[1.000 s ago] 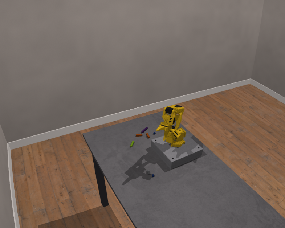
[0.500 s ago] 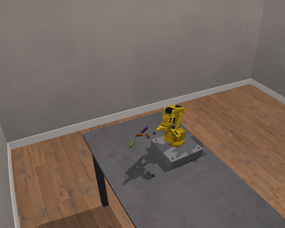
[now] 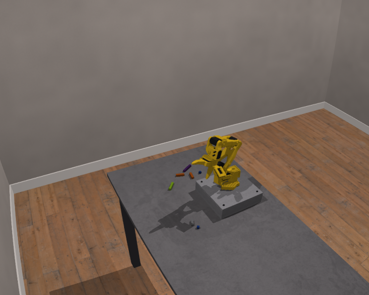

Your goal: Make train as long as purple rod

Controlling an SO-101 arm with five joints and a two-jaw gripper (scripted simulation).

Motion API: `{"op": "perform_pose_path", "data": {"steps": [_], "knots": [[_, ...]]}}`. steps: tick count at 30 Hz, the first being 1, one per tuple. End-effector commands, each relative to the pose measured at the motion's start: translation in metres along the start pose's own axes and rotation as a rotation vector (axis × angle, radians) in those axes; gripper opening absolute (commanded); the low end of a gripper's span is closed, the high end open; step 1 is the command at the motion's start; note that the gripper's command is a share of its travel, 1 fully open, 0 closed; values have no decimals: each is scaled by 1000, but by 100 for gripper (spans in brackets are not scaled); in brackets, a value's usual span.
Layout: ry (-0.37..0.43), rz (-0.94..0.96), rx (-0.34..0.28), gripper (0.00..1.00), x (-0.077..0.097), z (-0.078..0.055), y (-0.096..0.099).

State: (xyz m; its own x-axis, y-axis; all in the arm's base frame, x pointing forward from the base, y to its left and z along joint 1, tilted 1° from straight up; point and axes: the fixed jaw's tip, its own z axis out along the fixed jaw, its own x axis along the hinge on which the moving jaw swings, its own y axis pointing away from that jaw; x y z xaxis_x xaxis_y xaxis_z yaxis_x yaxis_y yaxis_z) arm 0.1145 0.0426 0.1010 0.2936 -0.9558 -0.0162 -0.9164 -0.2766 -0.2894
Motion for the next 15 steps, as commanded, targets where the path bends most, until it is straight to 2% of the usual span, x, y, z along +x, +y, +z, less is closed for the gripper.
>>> {"op": "perform_pose_path", "data": {"steps": [1, 9, 11, 15], "knots": [[40, 135, -13, 100, 17, 1, 3], [121, 410, -8, 100, 50, -2, 10], [121, 410, -8, 100, 50, -2, 10], [152, 515, -6, 100, 62, -3, 15]]}}
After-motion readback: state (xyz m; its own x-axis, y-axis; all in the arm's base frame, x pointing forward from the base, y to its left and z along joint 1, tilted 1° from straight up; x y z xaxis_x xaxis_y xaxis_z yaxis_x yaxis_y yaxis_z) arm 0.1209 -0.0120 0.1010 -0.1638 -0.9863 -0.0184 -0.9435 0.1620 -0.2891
